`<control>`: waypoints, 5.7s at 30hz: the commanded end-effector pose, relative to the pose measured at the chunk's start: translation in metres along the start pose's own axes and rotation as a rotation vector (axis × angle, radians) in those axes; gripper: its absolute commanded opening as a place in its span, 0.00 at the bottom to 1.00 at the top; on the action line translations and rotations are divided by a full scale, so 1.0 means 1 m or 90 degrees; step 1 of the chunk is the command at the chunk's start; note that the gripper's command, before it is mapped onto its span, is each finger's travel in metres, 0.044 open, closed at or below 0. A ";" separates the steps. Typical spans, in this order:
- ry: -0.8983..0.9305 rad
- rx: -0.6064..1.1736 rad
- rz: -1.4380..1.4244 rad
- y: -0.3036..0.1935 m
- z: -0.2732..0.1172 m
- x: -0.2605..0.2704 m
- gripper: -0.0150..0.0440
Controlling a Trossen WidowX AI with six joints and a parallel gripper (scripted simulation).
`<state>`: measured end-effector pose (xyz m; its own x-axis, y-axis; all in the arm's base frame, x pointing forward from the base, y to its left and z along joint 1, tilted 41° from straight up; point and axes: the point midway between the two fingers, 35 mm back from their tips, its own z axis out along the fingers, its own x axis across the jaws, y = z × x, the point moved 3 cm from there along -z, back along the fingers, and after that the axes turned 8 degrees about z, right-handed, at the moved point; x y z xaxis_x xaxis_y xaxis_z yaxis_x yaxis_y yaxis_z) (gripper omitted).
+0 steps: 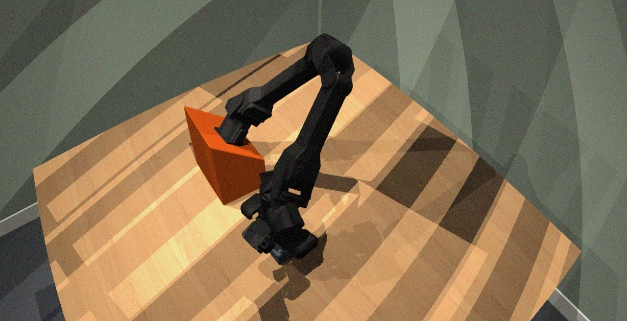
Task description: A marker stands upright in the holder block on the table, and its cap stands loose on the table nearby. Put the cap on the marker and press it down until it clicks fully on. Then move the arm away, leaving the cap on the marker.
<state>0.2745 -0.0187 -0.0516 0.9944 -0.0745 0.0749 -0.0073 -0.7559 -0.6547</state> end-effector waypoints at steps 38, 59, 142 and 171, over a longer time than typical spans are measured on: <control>-0.009 -0.001 -0.007 -0.001 0.008 0.000 0.25; -0.009 -0.001 -0.007 0.000 0.008 0.000 0.25; -0.002 -0.002 -0.378 -0.001 -0.087 0.004 0.64; -0.010 0.003 -0.875 -0.004 -0.097 0.004 0.25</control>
<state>0.2685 -0.0812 0.0270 0.2099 0.7298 0.6506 0.9730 -0.2210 -0.0660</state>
